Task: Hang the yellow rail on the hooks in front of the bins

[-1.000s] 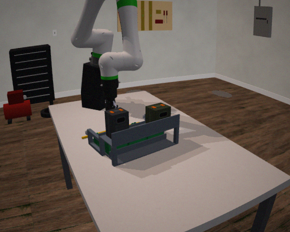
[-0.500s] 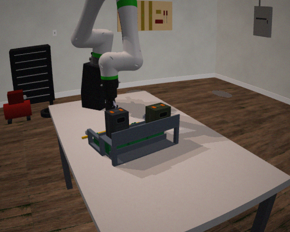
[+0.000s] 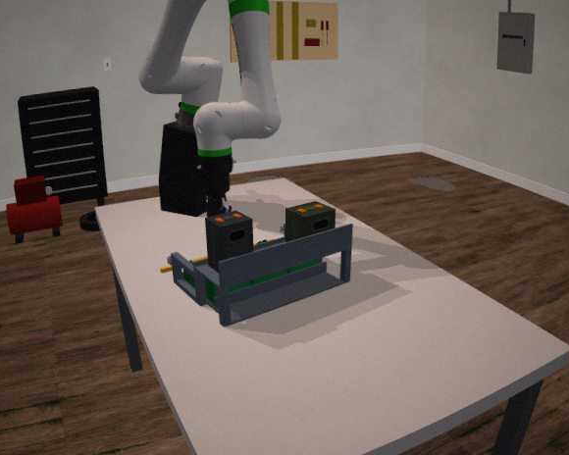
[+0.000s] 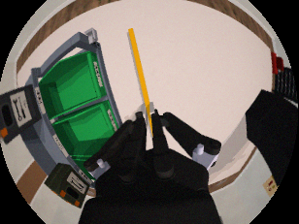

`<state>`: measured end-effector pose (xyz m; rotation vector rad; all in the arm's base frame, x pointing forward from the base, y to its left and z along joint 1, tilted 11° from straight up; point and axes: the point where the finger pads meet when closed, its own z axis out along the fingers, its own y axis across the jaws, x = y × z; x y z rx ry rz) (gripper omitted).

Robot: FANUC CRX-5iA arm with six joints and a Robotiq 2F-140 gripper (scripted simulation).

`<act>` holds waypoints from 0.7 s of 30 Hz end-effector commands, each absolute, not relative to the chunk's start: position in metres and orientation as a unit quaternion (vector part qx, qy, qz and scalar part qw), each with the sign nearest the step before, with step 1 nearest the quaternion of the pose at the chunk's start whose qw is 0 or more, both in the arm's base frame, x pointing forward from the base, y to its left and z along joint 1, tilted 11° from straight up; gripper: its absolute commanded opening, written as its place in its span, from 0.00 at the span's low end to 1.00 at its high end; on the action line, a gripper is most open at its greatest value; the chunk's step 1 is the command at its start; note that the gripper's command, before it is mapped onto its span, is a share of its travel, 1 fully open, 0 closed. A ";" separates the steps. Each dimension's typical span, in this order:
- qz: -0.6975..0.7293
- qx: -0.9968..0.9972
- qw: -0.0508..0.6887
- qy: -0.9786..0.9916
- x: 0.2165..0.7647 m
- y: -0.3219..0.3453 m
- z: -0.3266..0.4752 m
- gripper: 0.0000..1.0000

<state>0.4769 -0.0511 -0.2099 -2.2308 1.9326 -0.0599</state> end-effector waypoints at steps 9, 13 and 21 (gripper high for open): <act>-0.022 -0.761 0.094 0.642 0.481 -0.051 -0.180 0.00; -0.022 -0.761 0.094 0.642 0.481 -0.051 -0.180 0.00; -0.022 -0.761 0.094 0.642 0.481 -0.051 -0.180 0.00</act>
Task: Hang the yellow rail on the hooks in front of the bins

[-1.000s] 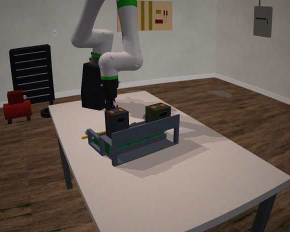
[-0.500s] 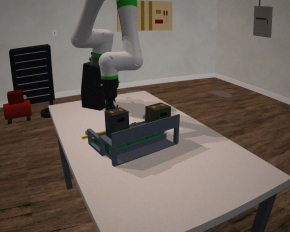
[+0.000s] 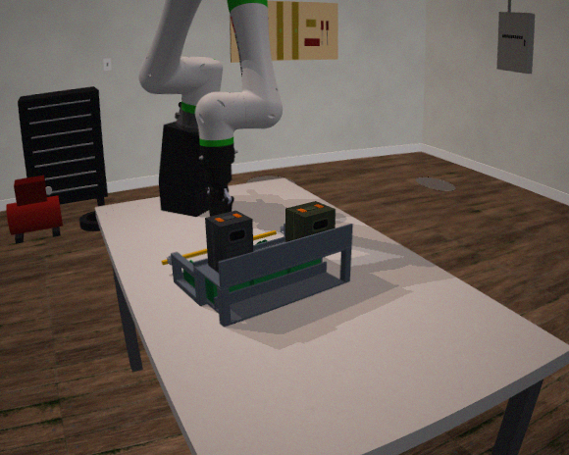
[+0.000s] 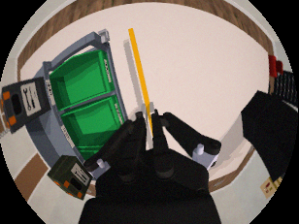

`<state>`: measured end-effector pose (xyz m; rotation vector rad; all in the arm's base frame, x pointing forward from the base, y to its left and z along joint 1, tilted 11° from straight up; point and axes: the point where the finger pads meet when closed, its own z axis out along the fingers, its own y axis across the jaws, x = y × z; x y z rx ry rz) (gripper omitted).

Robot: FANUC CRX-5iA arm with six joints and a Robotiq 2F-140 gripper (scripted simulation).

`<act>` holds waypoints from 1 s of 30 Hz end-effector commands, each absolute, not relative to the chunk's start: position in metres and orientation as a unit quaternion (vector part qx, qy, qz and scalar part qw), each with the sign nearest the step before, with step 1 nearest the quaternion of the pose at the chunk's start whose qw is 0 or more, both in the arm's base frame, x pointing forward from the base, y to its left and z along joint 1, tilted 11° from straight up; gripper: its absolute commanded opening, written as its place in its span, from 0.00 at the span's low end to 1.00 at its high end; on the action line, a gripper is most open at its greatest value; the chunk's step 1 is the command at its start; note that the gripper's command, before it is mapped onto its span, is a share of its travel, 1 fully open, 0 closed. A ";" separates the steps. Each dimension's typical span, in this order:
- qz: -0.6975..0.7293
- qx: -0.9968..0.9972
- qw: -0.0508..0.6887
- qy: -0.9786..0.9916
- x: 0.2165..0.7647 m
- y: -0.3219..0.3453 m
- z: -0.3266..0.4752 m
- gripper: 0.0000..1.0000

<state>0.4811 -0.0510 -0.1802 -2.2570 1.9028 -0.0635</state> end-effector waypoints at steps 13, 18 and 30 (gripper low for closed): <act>-0.022 -0.761 0.094 0.642 0.488 -0.051 -0.136 0.00; -0.022 -0.761 0.094 0.642 0.489 -0.051 -0.129 0.00; -0.022 -0.761 0.094 0.642 0.492 -0.051 -0.103 0.00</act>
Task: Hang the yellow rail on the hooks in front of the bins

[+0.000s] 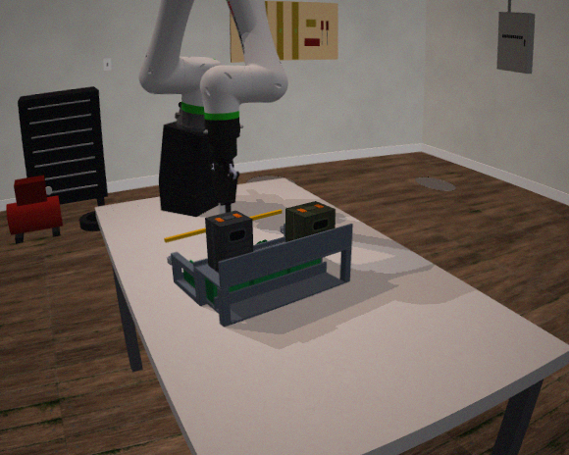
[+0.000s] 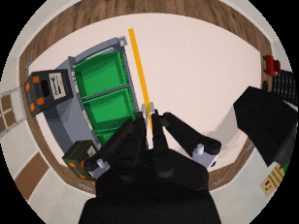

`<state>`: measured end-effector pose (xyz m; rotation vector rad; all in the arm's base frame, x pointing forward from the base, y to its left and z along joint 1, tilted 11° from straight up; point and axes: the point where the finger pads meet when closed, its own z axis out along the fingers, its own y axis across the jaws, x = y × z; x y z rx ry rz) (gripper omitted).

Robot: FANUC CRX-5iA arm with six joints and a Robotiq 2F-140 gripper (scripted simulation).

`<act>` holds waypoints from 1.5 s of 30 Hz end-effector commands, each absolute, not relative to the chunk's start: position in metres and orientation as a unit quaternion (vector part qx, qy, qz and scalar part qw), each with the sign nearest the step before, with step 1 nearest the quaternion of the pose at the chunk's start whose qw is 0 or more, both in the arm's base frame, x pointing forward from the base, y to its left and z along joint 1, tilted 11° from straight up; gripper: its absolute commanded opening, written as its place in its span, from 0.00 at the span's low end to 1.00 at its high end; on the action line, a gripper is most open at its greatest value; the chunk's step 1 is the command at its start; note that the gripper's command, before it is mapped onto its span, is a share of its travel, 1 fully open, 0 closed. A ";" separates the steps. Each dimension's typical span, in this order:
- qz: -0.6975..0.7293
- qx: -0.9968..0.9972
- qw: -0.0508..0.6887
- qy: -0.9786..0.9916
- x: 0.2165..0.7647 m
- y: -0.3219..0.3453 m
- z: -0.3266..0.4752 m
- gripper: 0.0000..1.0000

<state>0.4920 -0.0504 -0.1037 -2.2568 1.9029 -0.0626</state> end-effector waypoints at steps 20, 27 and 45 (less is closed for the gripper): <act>-0.022 -0.761 0.094 0.642 0.491 -0.051 -0.113 0.00; -0.022 -0.761 0.094 0.642 0.490 -0.051 -0.118 0.00; -0.022 -0.761 0.094 0.642 0.490 -0.051 -0.121 0.00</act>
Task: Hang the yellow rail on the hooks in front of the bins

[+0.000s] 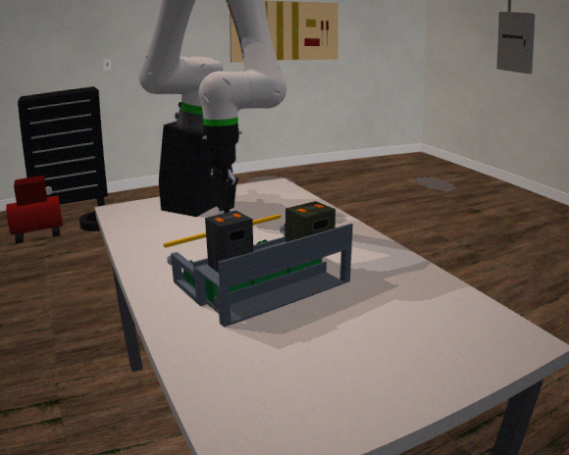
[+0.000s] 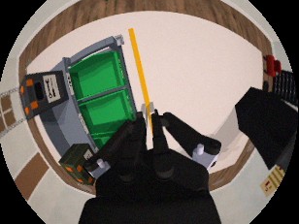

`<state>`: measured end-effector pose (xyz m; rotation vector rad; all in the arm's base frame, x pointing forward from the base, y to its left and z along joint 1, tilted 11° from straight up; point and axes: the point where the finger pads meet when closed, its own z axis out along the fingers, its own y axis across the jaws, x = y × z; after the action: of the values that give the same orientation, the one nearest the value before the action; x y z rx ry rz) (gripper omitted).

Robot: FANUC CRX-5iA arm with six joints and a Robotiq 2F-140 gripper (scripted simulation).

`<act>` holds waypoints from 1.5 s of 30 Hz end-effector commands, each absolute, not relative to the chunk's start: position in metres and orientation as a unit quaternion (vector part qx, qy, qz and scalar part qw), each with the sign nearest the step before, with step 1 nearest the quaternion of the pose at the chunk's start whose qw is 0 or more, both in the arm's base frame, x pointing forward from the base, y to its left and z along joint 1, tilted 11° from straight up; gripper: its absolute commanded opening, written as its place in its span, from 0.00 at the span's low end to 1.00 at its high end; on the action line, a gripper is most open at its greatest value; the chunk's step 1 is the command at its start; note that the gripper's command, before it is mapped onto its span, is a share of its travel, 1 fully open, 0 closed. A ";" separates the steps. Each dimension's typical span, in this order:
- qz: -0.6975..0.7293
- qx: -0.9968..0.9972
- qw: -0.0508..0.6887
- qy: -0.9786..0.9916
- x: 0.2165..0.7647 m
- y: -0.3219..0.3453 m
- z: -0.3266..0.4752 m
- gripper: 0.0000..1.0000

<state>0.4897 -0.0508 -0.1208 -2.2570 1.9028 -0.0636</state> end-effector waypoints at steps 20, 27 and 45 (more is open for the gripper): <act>-0.022 -0.761 0.094 0.642 0.502 -0.049 -0.122 0.00; -0.022 -0.761 0.094 0.642 0.502 -0.049 -0.122 0.00; -0.022 -0.761 0.094 0.642 0.517 -0.046 -0.123 0.00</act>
<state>0.5133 -0.0465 -0.1227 -2.2571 1.9029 -0.0634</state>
